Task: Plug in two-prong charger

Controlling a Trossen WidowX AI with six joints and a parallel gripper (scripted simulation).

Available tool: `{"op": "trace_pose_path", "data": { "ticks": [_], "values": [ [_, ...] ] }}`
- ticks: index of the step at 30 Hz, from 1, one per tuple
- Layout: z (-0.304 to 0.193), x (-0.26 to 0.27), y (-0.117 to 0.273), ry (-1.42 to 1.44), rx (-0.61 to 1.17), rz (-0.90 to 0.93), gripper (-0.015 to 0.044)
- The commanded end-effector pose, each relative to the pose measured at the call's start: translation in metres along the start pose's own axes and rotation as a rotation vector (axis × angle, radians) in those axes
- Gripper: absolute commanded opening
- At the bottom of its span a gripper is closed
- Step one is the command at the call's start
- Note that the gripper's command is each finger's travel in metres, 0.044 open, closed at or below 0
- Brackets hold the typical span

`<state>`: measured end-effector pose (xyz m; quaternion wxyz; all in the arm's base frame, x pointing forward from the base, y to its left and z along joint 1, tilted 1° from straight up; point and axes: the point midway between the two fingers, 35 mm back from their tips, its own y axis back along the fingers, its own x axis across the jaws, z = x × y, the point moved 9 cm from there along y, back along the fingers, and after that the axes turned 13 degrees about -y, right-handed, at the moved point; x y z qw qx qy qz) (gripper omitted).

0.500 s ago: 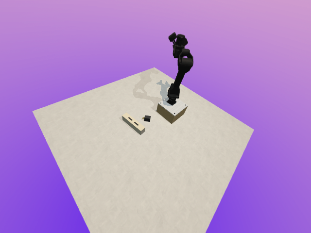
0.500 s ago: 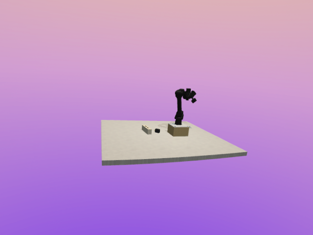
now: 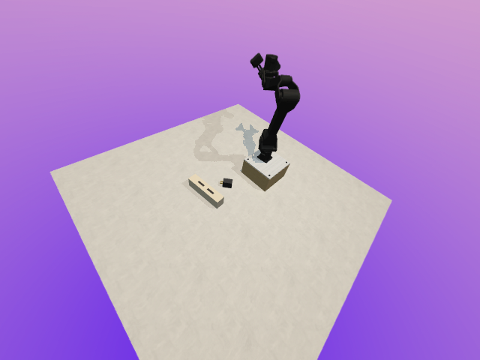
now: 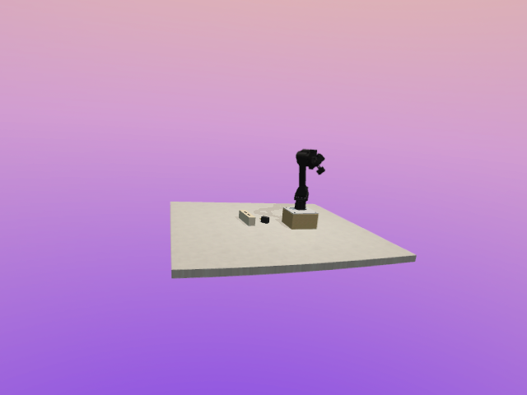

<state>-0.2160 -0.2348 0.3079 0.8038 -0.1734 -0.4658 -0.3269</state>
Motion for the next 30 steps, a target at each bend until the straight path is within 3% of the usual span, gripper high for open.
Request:
{"op": "trace_pose_path", "data": {
  "ticks": [1,30],
  "values": [
    [-0.015,0.003,0.001,0.030,0.063,0.006,0.0440],
    [-0.136,0.019,0.025,0.116,0.511,-0.029,0.0440]
  ]
}}
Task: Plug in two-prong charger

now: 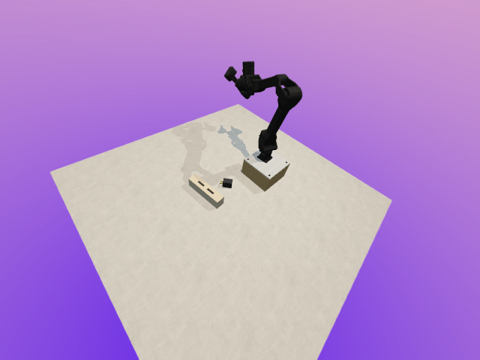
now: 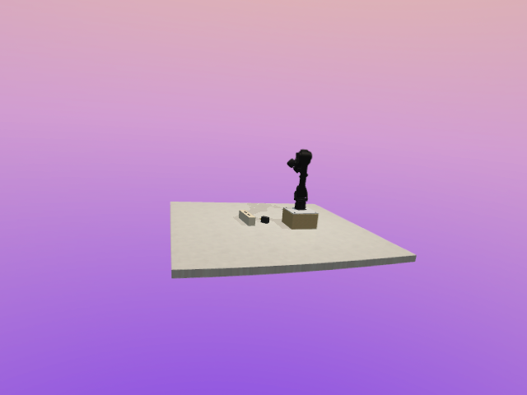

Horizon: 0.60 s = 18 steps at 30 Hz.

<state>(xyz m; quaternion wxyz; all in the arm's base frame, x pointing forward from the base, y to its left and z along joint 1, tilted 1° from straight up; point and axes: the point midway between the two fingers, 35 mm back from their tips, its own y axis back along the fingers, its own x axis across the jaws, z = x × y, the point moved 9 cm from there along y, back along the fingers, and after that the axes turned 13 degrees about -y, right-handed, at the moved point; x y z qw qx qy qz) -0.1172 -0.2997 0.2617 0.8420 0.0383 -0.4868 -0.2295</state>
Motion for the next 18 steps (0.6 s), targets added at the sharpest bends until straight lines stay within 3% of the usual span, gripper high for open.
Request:
{"op": "trace_pose_path", "data": {
  "ticks": [1,18],
  "values": [
    [-0.017,0.003,-0.001,0.010,0.063,-0.007,0.0440],
    [-0.088,0.014,0.005,0.098,0.315,-0.032,0.0440]
  ]
}}
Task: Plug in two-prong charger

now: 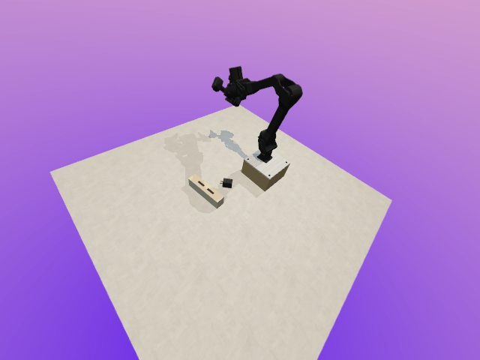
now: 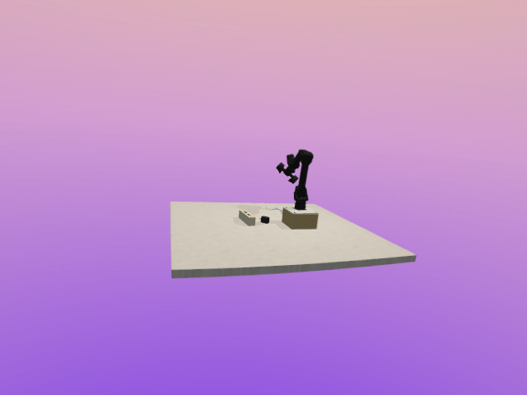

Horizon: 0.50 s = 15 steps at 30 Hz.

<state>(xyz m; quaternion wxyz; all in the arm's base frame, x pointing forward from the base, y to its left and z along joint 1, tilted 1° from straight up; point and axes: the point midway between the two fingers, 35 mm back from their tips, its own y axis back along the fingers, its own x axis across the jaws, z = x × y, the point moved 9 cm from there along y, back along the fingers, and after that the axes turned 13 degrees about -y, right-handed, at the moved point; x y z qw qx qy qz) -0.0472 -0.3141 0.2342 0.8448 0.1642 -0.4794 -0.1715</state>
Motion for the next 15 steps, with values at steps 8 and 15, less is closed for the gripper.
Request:
{"op": "trace_pose_path", "data": {
  "ticks": [8,15],
  "values": [
    [-0.046,0.007,-0.004,0.076,0.165,-0.025,0.0440],
    [-0.076,0.011,-0.002,0.131,0.263,-0.039,0.0440]
  ]
}}
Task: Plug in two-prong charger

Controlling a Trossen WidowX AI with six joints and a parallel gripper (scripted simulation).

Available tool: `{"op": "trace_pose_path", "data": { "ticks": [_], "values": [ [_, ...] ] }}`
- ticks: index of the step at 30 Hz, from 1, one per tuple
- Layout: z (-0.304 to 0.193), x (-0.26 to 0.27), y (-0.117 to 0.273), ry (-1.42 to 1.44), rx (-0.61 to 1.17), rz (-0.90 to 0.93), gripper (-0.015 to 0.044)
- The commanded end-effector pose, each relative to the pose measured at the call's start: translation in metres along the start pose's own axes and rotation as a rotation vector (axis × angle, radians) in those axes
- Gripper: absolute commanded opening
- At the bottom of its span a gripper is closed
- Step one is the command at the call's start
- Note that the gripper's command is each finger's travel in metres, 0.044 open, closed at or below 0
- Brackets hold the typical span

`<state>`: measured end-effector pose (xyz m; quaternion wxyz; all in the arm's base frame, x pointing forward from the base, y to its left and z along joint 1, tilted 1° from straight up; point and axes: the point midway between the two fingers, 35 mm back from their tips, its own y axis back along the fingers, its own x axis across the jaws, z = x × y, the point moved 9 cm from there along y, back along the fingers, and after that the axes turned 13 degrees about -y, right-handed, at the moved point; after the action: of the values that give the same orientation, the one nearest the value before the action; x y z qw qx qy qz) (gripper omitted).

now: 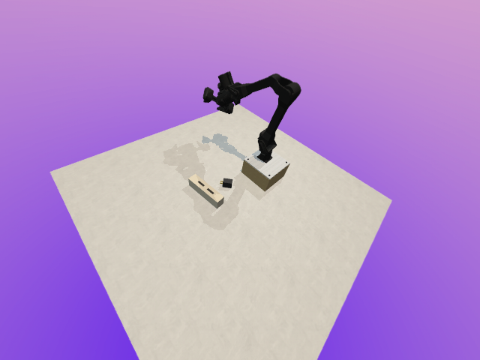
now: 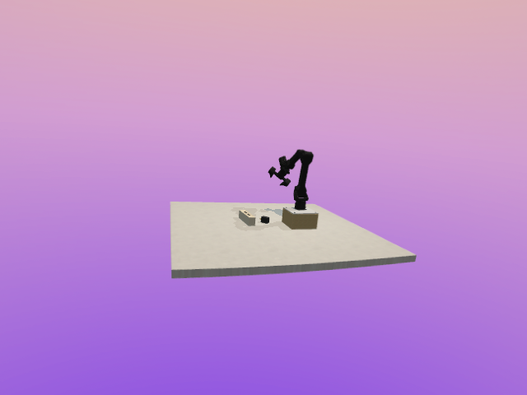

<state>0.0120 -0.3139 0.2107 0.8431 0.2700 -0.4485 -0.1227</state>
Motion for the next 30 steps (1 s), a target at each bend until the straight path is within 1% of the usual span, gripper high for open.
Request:
{"op": "trace_pose_path", "data": {
  "ticks": [1,15,30],
  "values": [
    [-0.017,0.003,-0.003,0.036,0.061,-0.012,0.0440],
    [-0.074,0.011,-0.004,0.159,0.249,-0.047,0.0440],
    [-0.134,0.013,0.006,0.316,0.438,-0.092,0.0440]
  ]
}}
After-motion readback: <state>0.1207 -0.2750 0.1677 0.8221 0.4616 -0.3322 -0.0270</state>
